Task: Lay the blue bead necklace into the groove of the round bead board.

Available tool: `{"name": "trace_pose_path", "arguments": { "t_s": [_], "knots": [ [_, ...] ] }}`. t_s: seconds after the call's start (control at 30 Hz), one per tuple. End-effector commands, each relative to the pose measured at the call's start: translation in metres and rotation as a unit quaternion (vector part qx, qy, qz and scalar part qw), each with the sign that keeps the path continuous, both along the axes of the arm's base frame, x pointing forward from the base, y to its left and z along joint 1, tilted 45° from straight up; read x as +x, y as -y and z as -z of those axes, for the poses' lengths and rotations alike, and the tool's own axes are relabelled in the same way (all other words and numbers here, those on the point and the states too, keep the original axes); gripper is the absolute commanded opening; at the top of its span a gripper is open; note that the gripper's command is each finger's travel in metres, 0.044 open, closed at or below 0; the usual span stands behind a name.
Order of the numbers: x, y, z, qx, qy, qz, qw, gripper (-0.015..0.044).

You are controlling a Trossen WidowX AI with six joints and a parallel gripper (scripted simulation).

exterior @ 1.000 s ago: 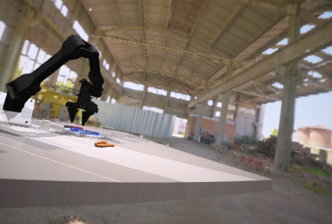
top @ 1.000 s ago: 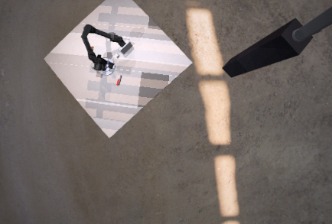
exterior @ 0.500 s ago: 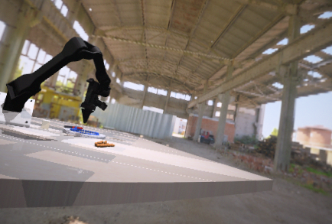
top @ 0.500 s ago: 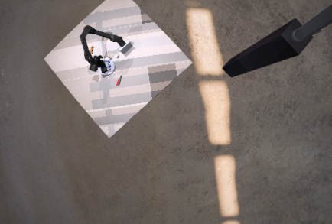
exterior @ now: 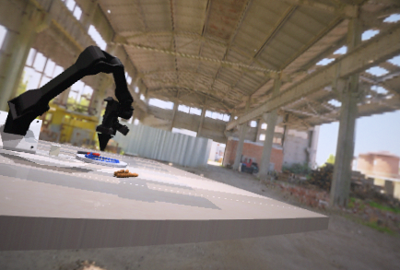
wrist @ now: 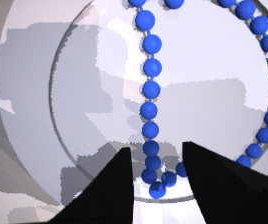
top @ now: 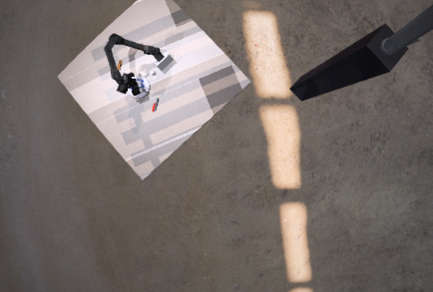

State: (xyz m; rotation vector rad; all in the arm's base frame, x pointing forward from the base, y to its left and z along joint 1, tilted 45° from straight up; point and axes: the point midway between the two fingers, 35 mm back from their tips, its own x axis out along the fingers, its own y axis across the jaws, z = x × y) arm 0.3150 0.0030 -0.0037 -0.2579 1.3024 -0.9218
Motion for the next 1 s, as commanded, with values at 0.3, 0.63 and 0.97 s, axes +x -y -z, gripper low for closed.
{"name": "trace_pose_path", "arguments": {
  "t_s": [0.3, 0.63, 0.97],
  "knots": [
    [0.0, 0.013, 0.013, -0.001, -0.001, -0.002, 1.0, 0.012],
    [-0.001, 0.021, 0.021, -0.003, -0.001, -0.002, 1.0, 0.012],
    [-0.001, 0.02, 0.019, -0.001, 0.0, 0.001, 1.0, 0.0]
  ]
}}
